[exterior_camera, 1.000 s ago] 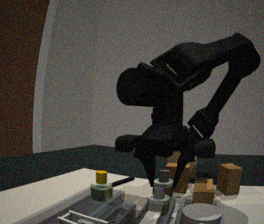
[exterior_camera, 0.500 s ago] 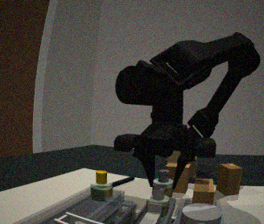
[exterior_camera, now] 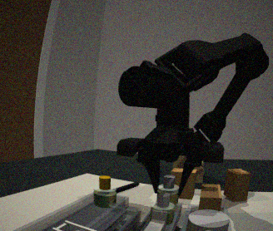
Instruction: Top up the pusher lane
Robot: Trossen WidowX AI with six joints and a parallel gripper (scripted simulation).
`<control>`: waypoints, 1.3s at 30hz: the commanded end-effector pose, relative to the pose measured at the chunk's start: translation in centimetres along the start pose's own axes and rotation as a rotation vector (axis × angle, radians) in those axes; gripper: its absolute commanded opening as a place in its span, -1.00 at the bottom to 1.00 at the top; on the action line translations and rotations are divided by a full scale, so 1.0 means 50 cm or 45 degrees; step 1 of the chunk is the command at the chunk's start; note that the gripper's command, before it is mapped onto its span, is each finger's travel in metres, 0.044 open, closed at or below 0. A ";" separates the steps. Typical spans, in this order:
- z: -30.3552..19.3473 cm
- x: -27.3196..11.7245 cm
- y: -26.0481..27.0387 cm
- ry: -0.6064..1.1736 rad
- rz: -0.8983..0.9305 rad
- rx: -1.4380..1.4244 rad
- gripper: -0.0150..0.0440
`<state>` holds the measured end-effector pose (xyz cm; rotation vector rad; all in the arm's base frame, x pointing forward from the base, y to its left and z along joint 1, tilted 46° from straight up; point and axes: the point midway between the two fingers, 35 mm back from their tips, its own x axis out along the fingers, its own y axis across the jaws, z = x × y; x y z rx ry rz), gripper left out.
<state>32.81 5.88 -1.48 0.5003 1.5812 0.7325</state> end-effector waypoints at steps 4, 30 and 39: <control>0.020 -0.007 0.005 -0.037 0.010 -0.021 -0.49; 0.020 -0.002 0.005 -0.037 0.010 -0.021 -0.49; 0.020 0.000 0.005 -0.037 0.010 -0.021 -0.49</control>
